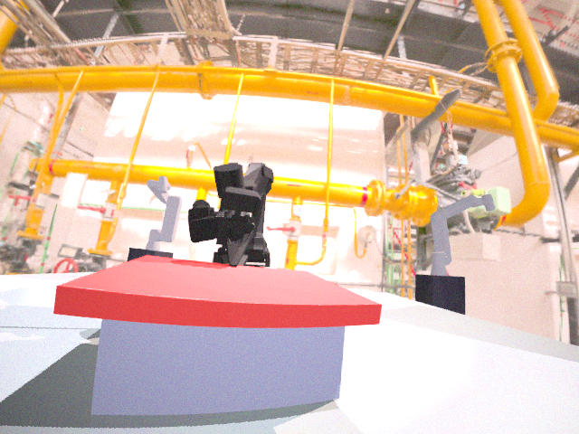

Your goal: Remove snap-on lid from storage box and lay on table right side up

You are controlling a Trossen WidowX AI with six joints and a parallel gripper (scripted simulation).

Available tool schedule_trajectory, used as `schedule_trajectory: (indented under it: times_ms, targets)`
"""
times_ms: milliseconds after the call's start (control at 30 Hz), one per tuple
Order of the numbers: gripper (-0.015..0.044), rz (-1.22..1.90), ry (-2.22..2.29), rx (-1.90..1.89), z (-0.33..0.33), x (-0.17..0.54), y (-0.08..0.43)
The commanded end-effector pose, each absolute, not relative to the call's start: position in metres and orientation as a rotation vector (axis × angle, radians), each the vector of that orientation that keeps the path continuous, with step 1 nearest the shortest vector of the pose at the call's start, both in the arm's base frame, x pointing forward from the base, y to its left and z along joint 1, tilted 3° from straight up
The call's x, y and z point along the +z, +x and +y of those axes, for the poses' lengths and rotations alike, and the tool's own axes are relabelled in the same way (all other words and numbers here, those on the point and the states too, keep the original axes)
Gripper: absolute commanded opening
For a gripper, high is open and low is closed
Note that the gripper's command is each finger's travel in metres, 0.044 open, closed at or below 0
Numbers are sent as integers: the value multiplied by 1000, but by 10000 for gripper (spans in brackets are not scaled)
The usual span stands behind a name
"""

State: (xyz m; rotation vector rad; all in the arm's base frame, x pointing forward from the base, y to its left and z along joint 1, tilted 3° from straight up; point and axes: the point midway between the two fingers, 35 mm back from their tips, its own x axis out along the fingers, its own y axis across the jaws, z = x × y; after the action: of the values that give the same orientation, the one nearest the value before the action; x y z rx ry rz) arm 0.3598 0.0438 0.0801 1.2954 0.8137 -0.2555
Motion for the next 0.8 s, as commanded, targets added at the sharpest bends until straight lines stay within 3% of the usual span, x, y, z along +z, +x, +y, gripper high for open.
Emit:
schedule_trajectory:
  times_ms: [0,767]
  targets:
    - [0,813,1295,-256,44,80,360]
    - [0,811,1298,-256,45,85,361]
